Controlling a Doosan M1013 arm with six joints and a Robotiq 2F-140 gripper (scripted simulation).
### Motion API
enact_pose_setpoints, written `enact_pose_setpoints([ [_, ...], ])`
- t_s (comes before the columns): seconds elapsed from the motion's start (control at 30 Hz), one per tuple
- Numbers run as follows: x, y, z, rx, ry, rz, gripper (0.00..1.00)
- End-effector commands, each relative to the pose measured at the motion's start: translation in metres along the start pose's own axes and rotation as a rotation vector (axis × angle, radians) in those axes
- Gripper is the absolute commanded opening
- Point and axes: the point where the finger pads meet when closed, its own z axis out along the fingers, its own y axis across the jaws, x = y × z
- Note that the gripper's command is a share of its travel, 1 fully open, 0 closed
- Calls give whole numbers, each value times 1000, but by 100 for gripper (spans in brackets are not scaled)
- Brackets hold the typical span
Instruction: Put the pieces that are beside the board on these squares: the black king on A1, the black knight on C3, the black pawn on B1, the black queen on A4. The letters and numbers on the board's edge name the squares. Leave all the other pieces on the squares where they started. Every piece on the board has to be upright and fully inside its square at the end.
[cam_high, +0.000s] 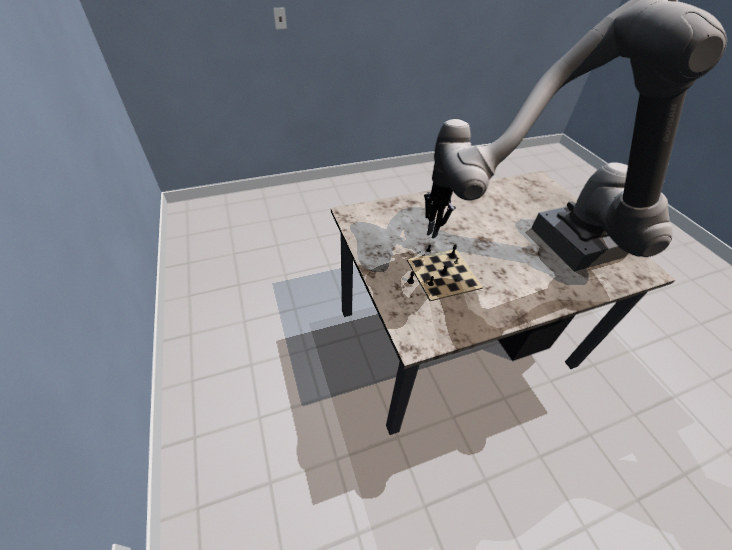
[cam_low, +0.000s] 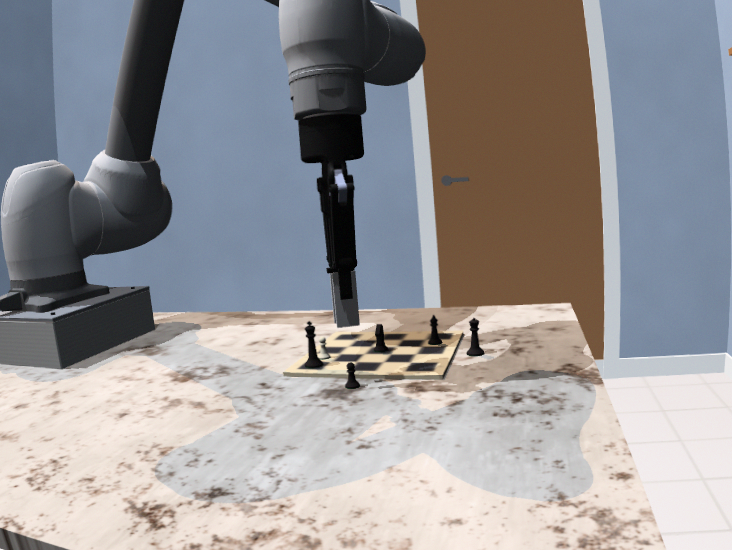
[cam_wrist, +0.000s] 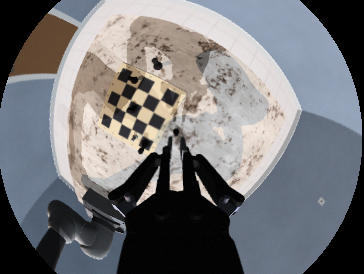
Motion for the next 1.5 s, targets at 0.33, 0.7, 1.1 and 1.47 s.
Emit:
enact_pose_setpoints([
  [0.33, 0, 0, 16, 0, 0, 0, 20],
  [0.7, 0, 0, 30, 0, 0, 0, 20],
  [1.1, 0, 0, 40, 0, 0, 0, 20],
  [1.47, 0, 0, 42, 0, 0, 0, 20],
])
